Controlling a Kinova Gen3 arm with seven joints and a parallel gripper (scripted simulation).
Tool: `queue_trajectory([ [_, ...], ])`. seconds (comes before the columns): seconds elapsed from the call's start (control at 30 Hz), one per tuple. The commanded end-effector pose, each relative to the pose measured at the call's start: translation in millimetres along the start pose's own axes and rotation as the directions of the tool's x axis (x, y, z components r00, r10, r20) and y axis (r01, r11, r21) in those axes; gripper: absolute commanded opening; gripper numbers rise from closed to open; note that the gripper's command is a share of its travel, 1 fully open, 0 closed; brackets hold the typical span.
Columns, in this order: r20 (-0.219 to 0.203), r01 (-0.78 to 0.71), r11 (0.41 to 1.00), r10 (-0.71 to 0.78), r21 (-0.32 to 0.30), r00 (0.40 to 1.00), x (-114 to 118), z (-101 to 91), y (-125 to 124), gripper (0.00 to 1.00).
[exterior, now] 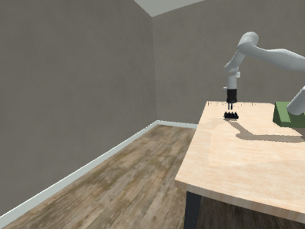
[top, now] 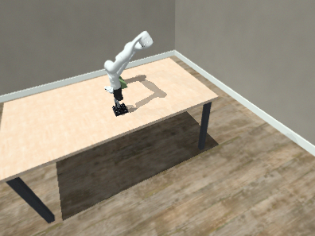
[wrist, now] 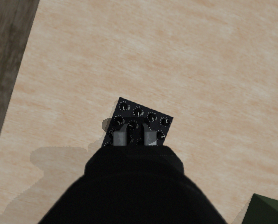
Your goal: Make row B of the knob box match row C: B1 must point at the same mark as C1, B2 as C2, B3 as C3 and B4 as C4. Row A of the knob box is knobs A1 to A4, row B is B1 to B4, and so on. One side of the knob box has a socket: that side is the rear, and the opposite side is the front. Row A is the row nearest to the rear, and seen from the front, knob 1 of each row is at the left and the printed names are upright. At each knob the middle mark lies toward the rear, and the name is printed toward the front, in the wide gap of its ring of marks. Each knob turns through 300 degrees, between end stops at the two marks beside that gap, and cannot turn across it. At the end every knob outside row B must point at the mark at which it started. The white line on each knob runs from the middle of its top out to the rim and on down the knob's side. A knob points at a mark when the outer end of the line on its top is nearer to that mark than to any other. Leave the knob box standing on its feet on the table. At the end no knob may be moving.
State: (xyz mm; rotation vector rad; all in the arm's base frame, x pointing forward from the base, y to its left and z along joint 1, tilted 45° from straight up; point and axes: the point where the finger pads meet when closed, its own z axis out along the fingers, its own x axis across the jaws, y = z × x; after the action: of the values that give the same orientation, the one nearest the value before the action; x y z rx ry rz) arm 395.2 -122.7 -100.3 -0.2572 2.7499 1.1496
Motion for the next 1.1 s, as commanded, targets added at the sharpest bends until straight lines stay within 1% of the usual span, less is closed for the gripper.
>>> queue_trajectory([
  [0.0,0.004,0.031,1.0,-0.031,0.0,1.0,0.7,-1.8,-1.8,0.46],
  [0.13,-0.001,0.16,0.987,-0.16,-0.009,0.987,1.1,-0.8,-1.6,0.46],
  [0.23,-0.004,0.265,0.964,-0.265,-0.016,0.964,1.2,-0.1,-1.2,0.46],
  [0.37,-0.004,0.411,0.912,-0.411,-0.025,0.912,1.0,0.6,-0.5,0.46],
  [0.47,-0.002,0.52,0.854,-0.52,-0.031,0.854,0.7,0.8,0.2,0.46],
  [0.53,-0.002,0.52,0.854,-0.52,-0.031,0.854,0.7,0.8,0.2,0.46],
  [0.63,0.002,0.625,0.779,-0.626,-0.035,0.78,0.2,0.8,1.0,0.46],
  [0.77,0.009,0.754,0.656,-0.754,-0.038,0.657,-0.6,0.4,2.2,0.46],
  [0.9,0.015,0.86,0.509,-0.86,-0.038,0.51,-1.5,-0.6,3.5,0.46],
  [1.03,0.021,0.938,0.346,-0.938,-0.033,0.346,-2.3,-2.2,4.7,0.46],
  [1.07,0.021,0.938,0.346,-0.938,-0.033,0.346,-2.3,-2.2,4.7,0.46],
])
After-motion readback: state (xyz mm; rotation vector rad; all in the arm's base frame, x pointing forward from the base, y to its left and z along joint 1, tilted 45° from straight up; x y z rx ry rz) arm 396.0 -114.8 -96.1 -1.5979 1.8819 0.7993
